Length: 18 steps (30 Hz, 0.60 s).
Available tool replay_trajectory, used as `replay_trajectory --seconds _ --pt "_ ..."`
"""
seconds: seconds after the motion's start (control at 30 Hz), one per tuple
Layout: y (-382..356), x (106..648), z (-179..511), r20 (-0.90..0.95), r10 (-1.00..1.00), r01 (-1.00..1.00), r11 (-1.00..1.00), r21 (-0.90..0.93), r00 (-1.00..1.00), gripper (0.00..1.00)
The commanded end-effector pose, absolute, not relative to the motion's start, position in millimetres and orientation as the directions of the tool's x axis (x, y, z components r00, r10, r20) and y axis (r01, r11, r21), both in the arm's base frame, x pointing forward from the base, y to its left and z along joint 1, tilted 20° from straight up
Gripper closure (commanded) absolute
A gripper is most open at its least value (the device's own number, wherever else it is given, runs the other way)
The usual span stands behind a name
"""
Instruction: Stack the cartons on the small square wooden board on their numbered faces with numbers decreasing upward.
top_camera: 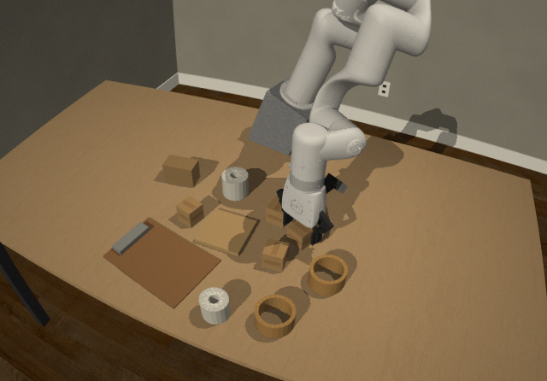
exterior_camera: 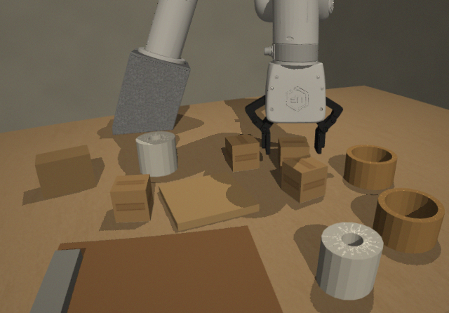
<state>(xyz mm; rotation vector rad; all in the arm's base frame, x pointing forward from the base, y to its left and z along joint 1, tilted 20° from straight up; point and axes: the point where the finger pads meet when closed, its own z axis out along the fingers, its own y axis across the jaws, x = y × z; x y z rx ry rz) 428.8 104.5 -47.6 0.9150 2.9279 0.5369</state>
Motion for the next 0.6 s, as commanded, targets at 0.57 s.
replay_trajectory --seconds 0.57 --pt "106.3 430.6 -52.5 0.073 0.558 0.547 0.768 0.334 -0.827 0.00"
